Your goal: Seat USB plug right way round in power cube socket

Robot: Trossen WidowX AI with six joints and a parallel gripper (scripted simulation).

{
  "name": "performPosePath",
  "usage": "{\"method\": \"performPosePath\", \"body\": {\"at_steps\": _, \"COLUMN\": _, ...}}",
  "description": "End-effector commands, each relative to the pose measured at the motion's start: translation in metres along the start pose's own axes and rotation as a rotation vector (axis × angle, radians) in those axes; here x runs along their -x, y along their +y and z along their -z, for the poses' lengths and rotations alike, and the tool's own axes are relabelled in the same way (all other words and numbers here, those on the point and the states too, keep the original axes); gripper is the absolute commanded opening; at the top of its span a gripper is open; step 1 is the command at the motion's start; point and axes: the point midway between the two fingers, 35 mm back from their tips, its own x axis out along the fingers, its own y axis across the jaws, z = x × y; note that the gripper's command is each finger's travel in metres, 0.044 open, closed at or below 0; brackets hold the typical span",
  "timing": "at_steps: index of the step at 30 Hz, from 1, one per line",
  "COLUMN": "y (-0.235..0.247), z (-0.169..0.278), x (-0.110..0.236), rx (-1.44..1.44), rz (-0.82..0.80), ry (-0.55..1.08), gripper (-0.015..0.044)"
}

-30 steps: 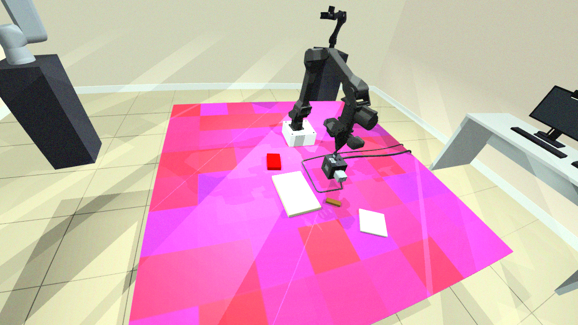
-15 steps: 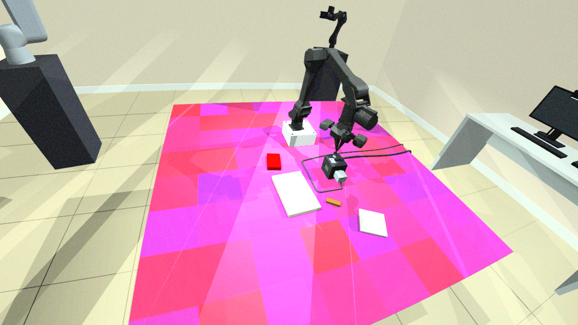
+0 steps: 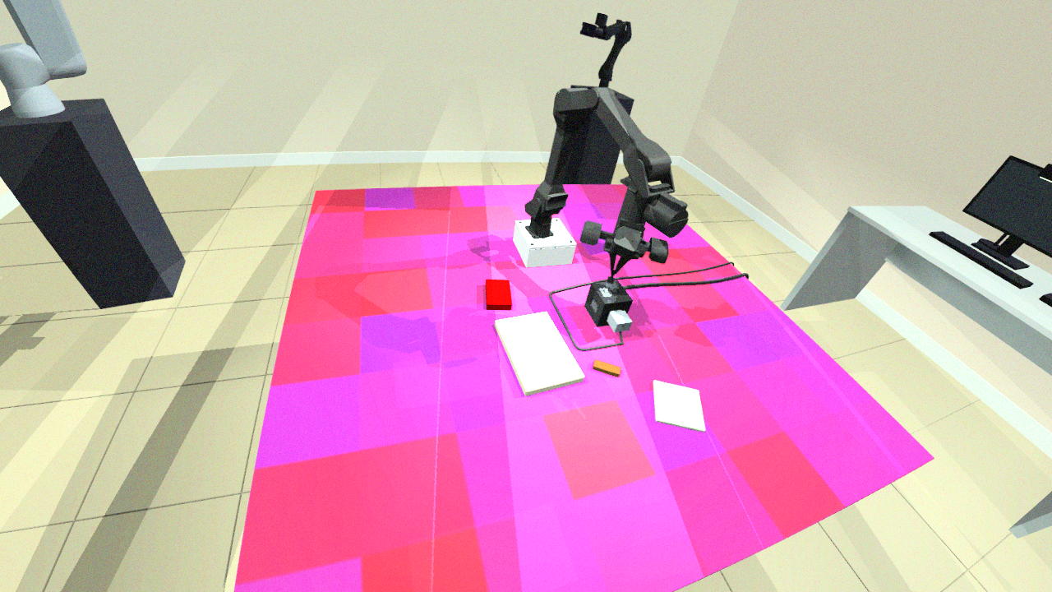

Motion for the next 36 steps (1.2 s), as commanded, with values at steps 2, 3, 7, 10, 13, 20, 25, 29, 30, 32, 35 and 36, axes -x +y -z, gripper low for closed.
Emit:
{"method": "performPosePath", "body": {"at_steps": 2, "y": 0.0001, "z": 0.0000, "x": -0.0002, "rx": 0.113, "rz": 0.000, "ry": 0.000, "gripper": 0.0000}}
{"method": "performPosePath", "body": {"at_steps": 3, "y": 0.0001, "z": 0.0000, "x": -0.0002, "rx": 0.139, "rz": 0.000, "ry": 0.000, "gripper": 0.0000}}
{"method": "performPosePath", "body": {"at_steps": 7, "y": 0.0001, "z": 0.0000, "x": -0.0002, "rx": 0.244, "rz": 0.000, "ry": 0.000, "gripper": 0.0000}}
{"method": "performPosePath", "body": {"at_steps": 10, "y": 0.0001, "z": 0.0000, "x": -0.0002, "rx": 0.322, "rz": 0.000, "ry": 0.000, "gripper": 0.0000}}
{"method": "performPosePath", "body": {"at_steps": 13, "y": 0.0001, "z": 0.0000, "x": -0.0002, "rx": 0.401, "rz": 0.000, "ry": 0.000, "gripper": 0.0000}}
{"method": "performPosePath", "body": {"at_steps": 20, "y": 0.0001, "z": 0.0000, "x": -0.0002, "rx": 0.584, "rz": 0.000, "ry": 0.000, "gripper": 0.0000}}
{"method": "performPosePath", "body": {"at_steps": 25, "y": 0.0001, "z": 0.0000, "x": -0.0002, "rx": 0.715, "rz": 0.000, "ry": 0.000, "gripper": 0.0000}}
{"method": "performPosePath", "body": {"at_steps": 29, "y": 0.0001, "z": 0.0000, "x": -0.0002, "rx": 0.820, "rz": 0.000, "ry": 0.000, "gripper": 0.0000}}
{"method": "performPosePath", "body": {"at_steps": 30, "y": 0.0001, "z": 0.0000, "x": -0.0002, "rx": 0.846, "rz": 0.000, "ry": 0.000, "gripper": 0.0000}}
{"method": "performPosePath", "body": {"at_steps": 32, "y": 0.0001, "z": 0.0000, "x": -0.0002, "rx": 0.898, "rz": 0.000, "ry": 0.000, "gripper": 0.0000}}
{"method": "performPosePath", "body": {"at_steps": 35, "y": 0.0001, "z": 0.0000, "x": -0.0002, "rx": 0.977, "rz": 0.000, "ry": 0.000, "gripper": 0.0000}}
{"method": "performPosePath", "body": {"at_steps": 36, "y": 0.0001, "z": 0.0000, "x": -0.0002, "rx": 1.003, "rz": 0.000, "ry": 0.000, "gripper": 0.0000}}
